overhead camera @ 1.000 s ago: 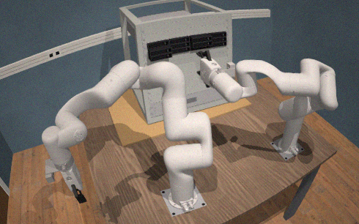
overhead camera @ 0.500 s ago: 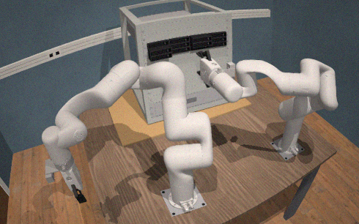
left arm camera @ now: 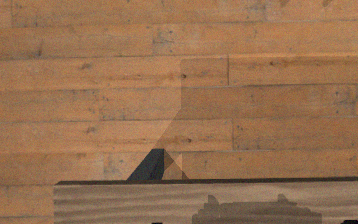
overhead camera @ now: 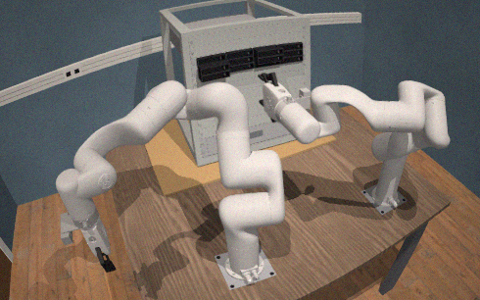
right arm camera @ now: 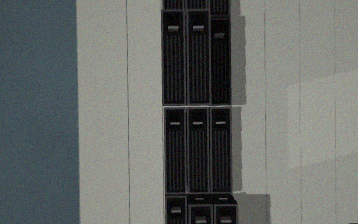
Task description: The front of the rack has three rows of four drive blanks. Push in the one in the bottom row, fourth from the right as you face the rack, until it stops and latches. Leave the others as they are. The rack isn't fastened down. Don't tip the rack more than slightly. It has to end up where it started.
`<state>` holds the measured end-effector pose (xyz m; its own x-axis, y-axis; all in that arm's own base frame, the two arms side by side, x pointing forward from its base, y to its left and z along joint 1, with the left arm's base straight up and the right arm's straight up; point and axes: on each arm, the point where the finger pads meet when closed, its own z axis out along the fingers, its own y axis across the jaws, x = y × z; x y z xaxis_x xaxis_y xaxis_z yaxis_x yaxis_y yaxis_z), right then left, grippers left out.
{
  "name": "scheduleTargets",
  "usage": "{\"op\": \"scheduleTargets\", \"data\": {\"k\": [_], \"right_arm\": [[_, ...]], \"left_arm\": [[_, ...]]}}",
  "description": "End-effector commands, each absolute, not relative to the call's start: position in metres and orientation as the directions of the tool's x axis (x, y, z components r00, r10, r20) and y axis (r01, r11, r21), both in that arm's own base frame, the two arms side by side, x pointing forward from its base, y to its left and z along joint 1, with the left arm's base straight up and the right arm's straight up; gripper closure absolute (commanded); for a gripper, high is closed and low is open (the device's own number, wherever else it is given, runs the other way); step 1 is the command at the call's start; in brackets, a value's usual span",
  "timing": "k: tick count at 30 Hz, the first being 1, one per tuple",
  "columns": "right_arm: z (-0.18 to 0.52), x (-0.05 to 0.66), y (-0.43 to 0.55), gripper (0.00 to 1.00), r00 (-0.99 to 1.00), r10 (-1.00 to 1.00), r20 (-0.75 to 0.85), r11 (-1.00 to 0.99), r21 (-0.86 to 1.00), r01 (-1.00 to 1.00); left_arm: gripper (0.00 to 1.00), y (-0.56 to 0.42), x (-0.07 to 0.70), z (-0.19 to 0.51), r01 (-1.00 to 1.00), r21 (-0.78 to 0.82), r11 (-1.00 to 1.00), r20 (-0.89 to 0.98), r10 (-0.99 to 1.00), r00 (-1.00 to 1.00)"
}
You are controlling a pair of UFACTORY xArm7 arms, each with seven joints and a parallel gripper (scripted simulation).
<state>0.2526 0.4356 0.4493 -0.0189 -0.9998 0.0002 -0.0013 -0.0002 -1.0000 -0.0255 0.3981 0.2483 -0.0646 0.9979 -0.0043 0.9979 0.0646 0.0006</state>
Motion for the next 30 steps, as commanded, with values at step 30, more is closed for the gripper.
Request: {"op": "scheduleTargets", "data": {"k": [30], "right_arm": [[0.429,0.233,0.485,0.0,-0.021,-1.0,-0.003,0.003,-1.0,0.0]], "left_arm": [[0.0,0.399,-0.026,0.25,0.998,0.0,0.065,0.0,0.998,-0.065]]}}
